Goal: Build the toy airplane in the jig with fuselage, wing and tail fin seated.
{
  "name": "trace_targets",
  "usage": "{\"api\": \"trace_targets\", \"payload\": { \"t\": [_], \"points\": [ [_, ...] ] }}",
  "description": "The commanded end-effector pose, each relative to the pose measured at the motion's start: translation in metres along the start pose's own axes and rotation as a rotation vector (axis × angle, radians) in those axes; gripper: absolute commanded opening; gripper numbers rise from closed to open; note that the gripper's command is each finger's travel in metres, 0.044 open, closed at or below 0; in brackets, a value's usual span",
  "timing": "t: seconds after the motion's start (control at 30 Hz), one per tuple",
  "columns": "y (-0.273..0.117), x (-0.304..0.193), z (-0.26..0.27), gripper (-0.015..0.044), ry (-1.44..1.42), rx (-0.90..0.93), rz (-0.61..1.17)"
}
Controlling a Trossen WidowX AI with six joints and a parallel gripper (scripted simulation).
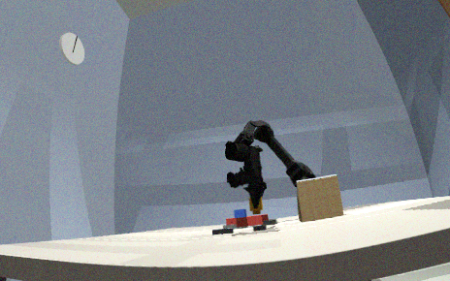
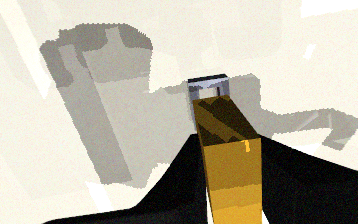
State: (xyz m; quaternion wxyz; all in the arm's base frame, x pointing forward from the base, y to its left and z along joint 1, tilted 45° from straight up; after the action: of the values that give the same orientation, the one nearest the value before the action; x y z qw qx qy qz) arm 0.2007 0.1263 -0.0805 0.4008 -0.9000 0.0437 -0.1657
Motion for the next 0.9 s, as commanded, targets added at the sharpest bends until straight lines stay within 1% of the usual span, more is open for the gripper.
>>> {"api": "trace_targets", "payload": {
  "t": [0.0, 0.73, 0.87],
  "points": [
    [-0.013, 0.001, 0.003, 0.0, 0.007, 0.008, 0.003],
    [-0.077, -0.005, -0.006, 0.0, -0.014, -0.03, 0.02],
    [-0.081, -0.005, -0.008, 0.0, -0.017, -0.032, 0.022]
  ]
}}
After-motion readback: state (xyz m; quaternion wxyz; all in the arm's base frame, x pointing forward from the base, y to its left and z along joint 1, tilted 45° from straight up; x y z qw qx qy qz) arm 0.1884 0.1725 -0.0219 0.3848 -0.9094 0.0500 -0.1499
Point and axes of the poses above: the point midway between the two fingers, 35 mm back from their tips, its own y axis out along the fingers, its own z axis across the jaws, x = y × z, the point moved 3 cm from there along -y, back along the fingers, and after that the axes turned 14 degrees about y, right-handed, at the moved point
